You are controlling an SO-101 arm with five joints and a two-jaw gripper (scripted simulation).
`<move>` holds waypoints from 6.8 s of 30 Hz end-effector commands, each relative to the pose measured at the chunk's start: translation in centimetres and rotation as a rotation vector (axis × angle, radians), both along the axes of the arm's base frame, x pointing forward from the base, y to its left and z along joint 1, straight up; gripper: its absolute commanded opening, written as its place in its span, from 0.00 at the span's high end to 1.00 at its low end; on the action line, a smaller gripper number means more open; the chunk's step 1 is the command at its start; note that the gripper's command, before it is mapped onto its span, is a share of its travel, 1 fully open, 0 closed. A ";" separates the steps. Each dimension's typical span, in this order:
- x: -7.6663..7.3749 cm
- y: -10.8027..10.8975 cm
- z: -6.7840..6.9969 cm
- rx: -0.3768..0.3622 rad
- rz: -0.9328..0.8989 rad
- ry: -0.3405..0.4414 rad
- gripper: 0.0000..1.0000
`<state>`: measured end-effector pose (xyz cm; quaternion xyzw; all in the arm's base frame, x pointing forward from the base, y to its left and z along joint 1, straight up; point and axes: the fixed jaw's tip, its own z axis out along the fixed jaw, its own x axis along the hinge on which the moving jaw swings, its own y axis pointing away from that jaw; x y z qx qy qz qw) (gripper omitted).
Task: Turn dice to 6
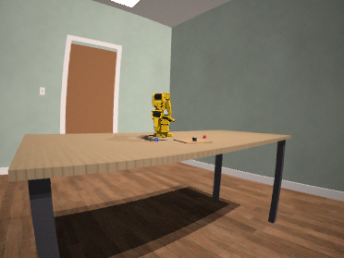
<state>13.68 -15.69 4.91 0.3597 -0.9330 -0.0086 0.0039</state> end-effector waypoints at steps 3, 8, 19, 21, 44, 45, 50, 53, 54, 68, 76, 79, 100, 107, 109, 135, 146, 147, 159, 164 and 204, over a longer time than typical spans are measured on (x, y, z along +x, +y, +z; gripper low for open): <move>0.6 -0.5 1.2 -0.046 0.010 -0.042 0.75; 0.6 -0.5 1.2 -0.046 0.010 -0.042 0.75; 0.6 -0.6 1.1 -0.046 0.010 -0.042 0.75; 0.6 -0.6 1.0 -0.046 0.010 -0.042 0.75; 0.8 -0.7 -2.2 -0.046 0.010 -0.042 0.75; 0.8 -0.7 -2.4 -0.046 0.010 -0.042 0.75; 0.8 -0.7 -2.8 -0.046 0.010 -0.042 0.75; 0.7 -0.7 -3.1 -0.046 0.010 -0.042 0.75; 0.7 -0.7 -3.1 -0.046 0.010 -0.042 0.75; 0.7 -0.7 -3.3 -0.046 0.010 -0.042 0.75; 0.8 -0.8 -3.3 -0.046 0.010 -0.042 0.77; 0.9 -0.9 -3.3 -0.046 0.010 -0.042 0.79; 1.3 -1.4 -3.3 -0.046 0.010 -0.042 0.91; 1.4 -1.5 -3.3 -0.046 0.010 -0.042 0.93; 1.4 -1.5 -3.3 -0.046 0.010 -0.042 0.93; 1.4 -1.5 -3.3 -0.046 0.010 -0.042 1.00; 1.5 -1.6 -1.2 -0.046 0.010 -0.042 1.00; 1.5 -1.5 -0.9 -0.046 0.010 -0.042 1.00; 1.3 -1.4 1.4 -0.046 0.010 -0.042 1.00; 1.3 -1.3 1.6 -0.046 0.010 -0.042 1.00; -2.3 2.3 1.2 -0.046 -0.019 -0.042 1.00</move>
